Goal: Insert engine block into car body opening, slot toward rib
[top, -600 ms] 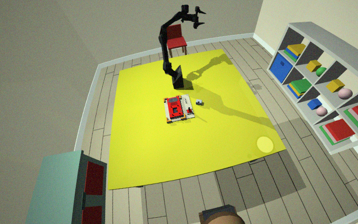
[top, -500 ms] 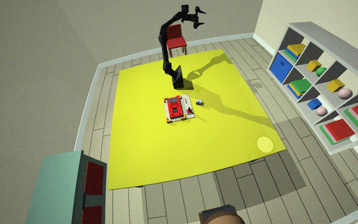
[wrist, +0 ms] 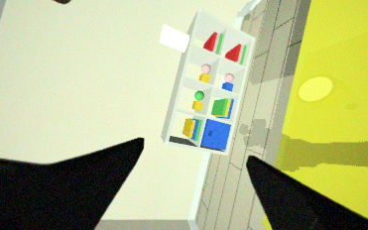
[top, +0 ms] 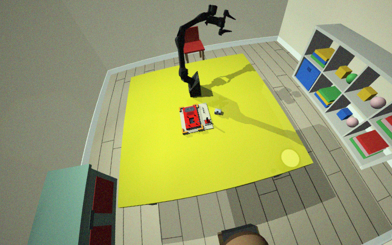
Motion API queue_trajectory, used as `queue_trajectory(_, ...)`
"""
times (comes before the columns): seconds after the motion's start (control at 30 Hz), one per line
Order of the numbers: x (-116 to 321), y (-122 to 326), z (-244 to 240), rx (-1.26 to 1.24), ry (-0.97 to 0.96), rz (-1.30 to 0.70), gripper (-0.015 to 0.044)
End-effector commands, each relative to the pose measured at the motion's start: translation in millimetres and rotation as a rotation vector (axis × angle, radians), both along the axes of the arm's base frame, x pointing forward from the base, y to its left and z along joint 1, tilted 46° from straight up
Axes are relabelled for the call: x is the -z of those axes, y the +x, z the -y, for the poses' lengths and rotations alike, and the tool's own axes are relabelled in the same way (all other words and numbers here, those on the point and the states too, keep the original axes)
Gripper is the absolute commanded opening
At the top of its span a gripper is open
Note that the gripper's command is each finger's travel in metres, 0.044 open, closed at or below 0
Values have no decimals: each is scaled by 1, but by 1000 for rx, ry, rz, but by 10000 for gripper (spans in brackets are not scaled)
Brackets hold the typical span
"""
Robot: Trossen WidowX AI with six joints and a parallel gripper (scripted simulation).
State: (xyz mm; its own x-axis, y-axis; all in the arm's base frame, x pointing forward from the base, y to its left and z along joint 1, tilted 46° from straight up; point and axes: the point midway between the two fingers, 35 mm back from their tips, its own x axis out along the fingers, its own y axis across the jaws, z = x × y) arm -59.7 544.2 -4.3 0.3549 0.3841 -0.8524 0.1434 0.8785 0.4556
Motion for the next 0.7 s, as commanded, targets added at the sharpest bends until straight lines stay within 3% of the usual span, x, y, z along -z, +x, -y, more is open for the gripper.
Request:
queue_trajectory(0.0,9,63,14,50,-82,58,440)
queue_trajectory(0.3,36,195,73,189,-308,108,440)
queue_trajectory(0.67,63,324,199,358,-620,48,440)
